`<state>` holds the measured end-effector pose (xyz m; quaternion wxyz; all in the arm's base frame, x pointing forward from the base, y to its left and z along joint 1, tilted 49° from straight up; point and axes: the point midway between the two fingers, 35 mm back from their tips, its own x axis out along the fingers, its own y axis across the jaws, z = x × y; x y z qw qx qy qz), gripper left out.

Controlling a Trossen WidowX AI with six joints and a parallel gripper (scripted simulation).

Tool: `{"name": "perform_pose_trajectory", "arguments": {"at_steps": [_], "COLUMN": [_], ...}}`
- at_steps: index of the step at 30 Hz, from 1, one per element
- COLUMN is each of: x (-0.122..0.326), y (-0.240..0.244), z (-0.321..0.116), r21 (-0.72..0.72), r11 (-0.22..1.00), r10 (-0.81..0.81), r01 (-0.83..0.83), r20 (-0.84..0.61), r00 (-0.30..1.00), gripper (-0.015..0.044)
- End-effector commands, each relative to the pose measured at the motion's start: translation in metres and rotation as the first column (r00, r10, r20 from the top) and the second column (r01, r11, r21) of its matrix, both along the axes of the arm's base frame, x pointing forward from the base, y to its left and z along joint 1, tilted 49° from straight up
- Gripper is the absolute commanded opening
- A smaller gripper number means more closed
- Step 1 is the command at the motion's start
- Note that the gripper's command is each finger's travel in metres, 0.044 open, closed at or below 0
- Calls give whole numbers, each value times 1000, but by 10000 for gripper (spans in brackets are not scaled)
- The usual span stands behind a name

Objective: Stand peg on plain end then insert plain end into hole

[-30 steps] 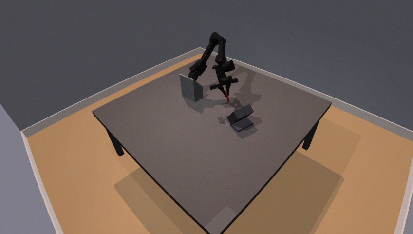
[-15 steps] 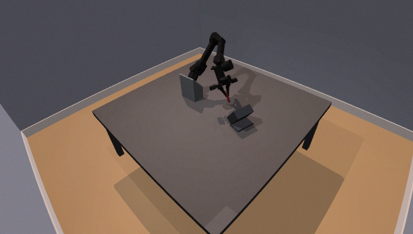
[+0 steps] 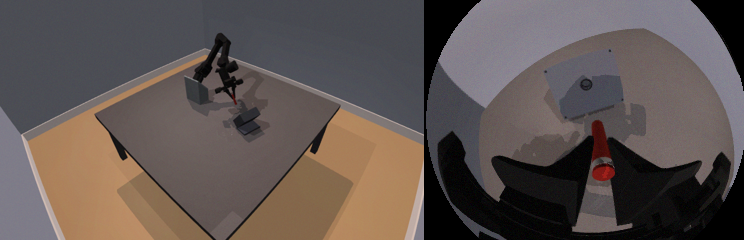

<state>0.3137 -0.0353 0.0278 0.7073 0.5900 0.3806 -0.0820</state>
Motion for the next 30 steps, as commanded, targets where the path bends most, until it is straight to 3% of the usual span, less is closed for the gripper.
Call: {"name": "perform_pose_trajectory", "arguments": {"at_steps": [1,30], "x": [0,24], "y": [-3,-9], "z": [-1,-9], "r21": [1,15], "r11": [1000,994], "r10": [-29,-111], "r01": [29,111], "r20": [9,57], "r00": [1000,992], "gripper": [0,0]}}
